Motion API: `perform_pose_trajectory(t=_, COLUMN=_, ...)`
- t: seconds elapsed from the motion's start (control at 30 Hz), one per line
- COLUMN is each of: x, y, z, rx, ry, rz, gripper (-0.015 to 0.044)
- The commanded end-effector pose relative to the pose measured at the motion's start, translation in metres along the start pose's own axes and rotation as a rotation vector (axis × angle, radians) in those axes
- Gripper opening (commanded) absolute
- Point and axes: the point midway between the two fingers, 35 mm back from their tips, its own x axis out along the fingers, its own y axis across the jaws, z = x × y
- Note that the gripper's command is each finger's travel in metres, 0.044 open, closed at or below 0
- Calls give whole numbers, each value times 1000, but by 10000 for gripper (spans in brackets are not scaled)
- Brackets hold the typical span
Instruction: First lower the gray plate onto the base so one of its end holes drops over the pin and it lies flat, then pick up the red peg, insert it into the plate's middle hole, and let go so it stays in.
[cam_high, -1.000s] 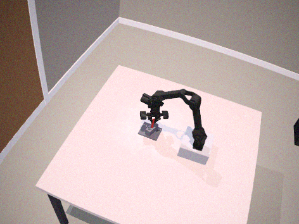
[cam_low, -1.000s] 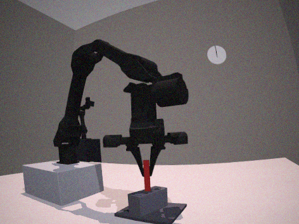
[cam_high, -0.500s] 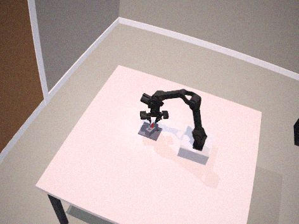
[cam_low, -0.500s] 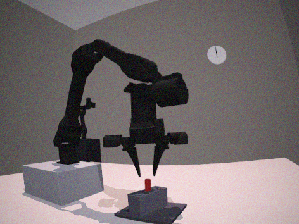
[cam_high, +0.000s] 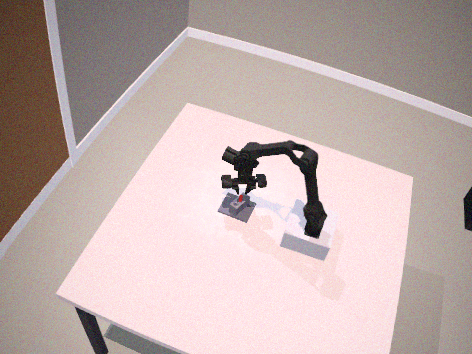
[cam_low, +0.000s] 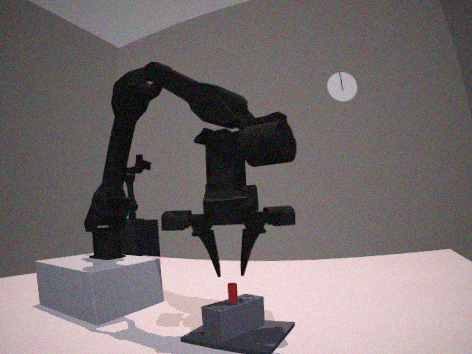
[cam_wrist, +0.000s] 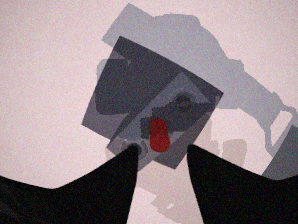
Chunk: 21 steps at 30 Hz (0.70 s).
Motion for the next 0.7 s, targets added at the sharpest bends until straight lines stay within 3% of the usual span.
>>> perform_pose_trajectory(t=0.0, x=-3, y=0, z=0, rx=-5, ry=0, rz=5, gripper=150)
perform_pose_trajectory(t=0.67, x=-13, y=-3, z=0, rx=-5, ry=0, rz=4, gripper=150)
